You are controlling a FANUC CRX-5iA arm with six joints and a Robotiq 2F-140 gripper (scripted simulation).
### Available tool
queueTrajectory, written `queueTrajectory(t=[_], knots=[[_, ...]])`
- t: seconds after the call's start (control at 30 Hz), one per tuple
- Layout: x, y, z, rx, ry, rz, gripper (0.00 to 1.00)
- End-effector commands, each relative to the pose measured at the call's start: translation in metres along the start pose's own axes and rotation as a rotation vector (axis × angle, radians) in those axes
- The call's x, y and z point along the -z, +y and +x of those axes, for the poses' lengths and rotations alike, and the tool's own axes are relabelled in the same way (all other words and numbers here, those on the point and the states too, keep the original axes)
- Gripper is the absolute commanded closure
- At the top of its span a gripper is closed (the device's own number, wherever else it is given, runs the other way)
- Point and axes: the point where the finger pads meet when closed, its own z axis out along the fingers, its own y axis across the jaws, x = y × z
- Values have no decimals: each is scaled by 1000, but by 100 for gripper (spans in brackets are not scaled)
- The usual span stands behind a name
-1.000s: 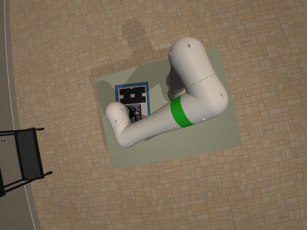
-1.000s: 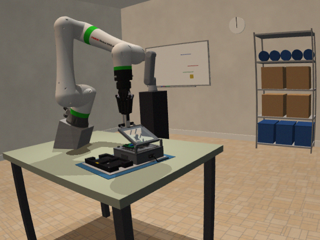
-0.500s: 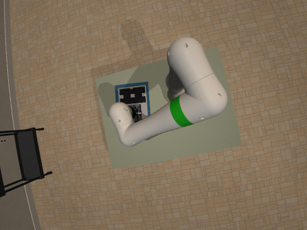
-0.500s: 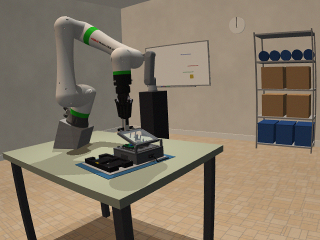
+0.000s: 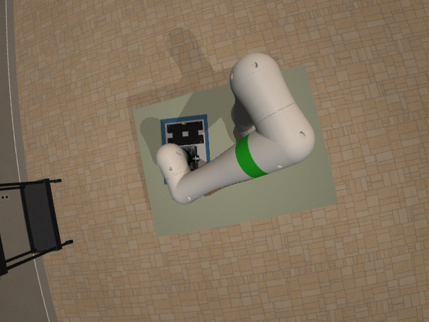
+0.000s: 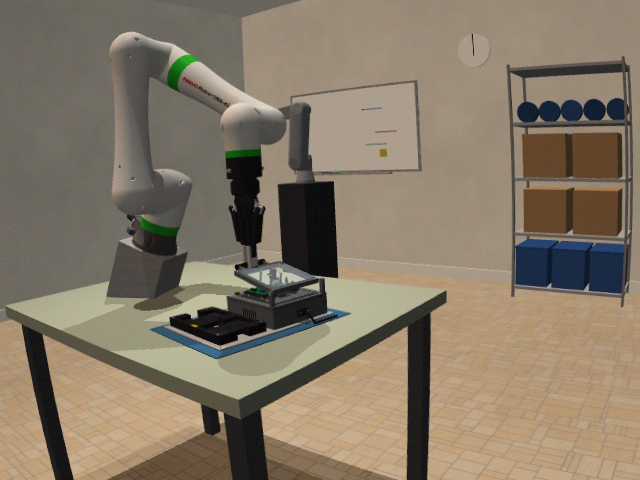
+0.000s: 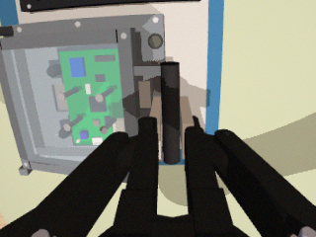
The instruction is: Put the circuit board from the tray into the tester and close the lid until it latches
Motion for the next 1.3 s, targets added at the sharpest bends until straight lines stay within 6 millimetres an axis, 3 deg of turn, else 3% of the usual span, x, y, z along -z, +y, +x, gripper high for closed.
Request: queueTrajectory(t=[0.0, 1.27], knots=[[-5, 1, 0, 0, 0, 0, 100], [-31, 3, 0, 0, 0, 0, 100]])
